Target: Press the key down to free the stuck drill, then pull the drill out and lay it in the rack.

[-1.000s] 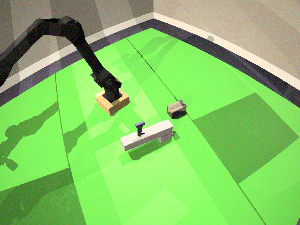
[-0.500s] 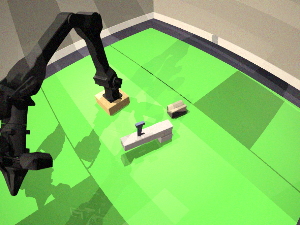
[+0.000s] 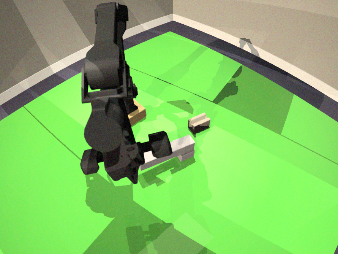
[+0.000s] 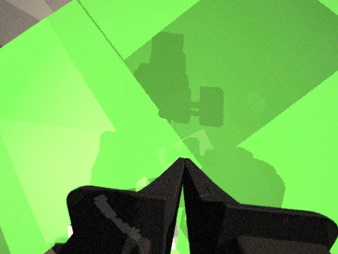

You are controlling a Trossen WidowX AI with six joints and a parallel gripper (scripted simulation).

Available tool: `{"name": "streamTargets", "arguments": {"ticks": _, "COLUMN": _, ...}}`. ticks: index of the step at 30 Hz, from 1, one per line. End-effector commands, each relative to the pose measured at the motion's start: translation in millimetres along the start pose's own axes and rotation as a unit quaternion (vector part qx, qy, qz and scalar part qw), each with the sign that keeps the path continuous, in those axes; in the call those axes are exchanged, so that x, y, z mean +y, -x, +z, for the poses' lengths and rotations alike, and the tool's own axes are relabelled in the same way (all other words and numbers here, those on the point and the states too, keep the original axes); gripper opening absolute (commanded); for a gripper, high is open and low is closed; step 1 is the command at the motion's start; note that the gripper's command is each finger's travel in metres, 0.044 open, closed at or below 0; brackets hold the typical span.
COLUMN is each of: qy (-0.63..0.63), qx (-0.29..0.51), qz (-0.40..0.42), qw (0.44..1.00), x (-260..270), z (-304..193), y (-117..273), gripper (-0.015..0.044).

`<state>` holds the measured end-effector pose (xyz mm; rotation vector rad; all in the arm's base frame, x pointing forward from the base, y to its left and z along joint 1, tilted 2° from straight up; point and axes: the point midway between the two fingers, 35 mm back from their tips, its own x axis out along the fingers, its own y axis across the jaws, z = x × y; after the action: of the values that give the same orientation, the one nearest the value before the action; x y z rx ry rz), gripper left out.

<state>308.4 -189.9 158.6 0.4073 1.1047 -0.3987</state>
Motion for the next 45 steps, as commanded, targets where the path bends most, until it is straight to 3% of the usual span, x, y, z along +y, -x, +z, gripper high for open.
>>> {"name": "streamTargets", "arguments": {"ticks": 1, "qy": 0.057, "qx": 0.098, "qz": 0.001, "qw": 0.994, "x": 45, "z": -55, "y": 6, "gripper": 0.0000}}
{"name": "streamTargets", "arguments": {"ticks": 7, "qy": 0.133, "qx": 0.198, "qz": -0.012, "qw": 0.971, "x": 77, "z": -117, "y": 25, "gripper": 0.0000}}
{"name": "streamTargets", "arguments": {"ticks": 45, "qy": 0.133, "qx": 0.198, "qz": -0.012, "qw": 0.971, "x": 76, "z": -123, "y": 6, "gripper": 0.0000}}
